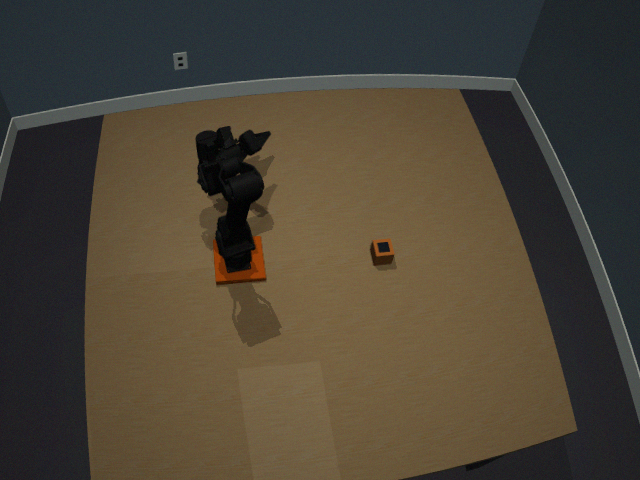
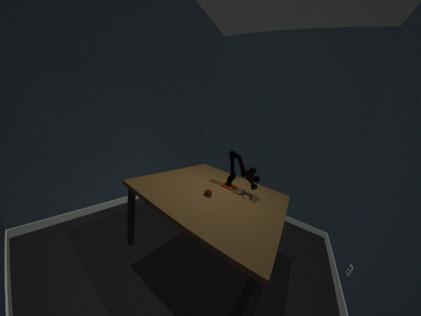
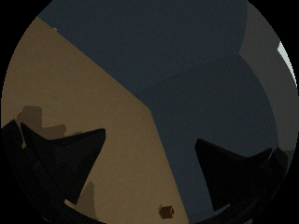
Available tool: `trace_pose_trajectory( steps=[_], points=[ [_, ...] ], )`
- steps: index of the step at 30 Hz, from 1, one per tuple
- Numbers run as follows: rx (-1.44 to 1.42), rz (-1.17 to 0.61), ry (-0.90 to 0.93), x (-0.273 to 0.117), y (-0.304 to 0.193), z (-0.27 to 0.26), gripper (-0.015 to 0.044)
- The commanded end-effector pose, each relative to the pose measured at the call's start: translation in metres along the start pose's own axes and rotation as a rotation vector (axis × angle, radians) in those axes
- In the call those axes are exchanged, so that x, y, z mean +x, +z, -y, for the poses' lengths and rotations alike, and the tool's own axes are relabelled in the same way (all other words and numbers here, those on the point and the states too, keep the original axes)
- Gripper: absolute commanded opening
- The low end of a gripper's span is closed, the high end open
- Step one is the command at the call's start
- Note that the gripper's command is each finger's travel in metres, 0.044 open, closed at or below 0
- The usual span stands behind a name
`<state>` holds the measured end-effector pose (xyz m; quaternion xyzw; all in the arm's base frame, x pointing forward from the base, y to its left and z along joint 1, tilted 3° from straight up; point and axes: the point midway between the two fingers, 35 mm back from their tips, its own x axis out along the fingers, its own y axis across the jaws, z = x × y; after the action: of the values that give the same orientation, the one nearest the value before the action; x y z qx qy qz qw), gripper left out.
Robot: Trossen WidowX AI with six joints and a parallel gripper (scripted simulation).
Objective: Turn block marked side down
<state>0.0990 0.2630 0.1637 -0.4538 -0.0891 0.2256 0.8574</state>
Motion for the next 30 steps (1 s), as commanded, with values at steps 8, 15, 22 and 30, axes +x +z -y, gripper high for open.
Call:
trace_pose_trajectory(
  steps=[8, 15, 22, 30],
  points=[
    [-0.036, -0.28, 0.061, 0.112, -0.025, 0.022, 0.044],
    [0.058, -0.573, 0.162, 0.179, -0.092, 0.06, 0.044],
    [0.265, -0.896, 0.249, 0.202, -0.185, 0.114, 0.044],
    [0.635, -1.236, 0.3, 0.17, -0.282, 0.176, 0.044]
  ],
)
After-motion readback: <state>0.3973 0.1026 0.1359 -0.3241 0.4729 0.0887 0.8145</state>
